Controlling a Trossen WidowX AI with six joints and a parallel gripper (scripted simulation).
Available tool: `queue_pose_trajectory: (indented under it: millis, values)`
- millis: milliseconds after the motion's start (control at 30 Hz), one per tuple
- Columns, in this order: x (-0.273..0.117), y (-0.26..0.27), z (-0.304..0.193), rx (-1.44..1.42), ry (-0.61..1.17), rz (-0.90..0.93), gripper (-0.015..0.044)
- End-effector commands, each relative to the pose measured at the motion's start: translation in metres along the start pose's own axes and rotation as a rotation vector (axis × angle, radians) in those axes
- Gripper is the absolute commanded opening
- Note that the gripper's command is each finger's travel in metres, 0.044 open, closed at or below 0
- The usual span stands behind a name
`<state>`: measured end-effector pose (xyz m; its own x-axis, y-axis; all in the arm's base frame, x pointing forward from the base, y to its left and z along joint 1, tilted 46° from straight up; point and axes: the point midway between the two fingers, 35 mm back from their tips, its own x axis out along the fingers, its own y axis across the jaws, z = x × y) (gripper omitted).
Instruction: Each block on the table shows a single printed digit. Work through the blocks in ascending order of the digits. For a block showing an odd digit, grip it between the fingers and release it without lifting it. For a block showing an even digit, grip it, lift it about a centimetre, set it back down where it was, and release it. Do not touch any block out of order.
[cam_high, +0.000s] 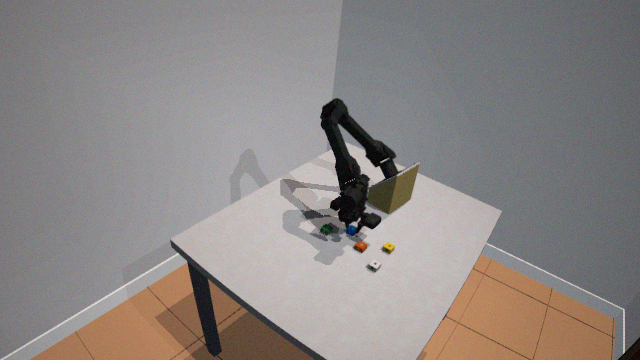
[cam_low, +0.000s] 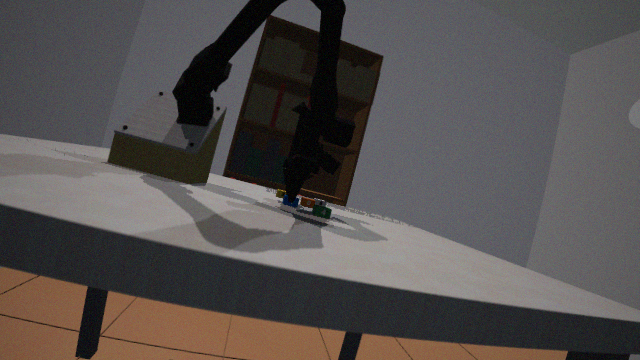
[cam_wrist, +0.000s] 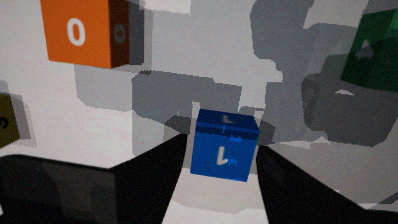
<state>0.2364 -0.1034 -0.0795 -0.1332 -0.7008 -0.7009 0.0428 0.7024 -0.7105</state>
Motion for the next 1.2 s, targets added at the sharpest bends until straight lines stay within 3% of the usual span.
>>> queue_pose_trajectory:
  millis: [0,633,967,1167]
  values:
    - [0.000,0.000,0.000,-0.006,0.000,-0.001,0.0120]
    - [0.000,0.000,0.000,-0.006,0.000,-0.001,0.0120]
    - [0.000,0.000,0.000,-0.006,0.000,-0.001,0.0383]
    - [-0.017,0.000,0.000,-0.004,0.002,0.000,0.0400]
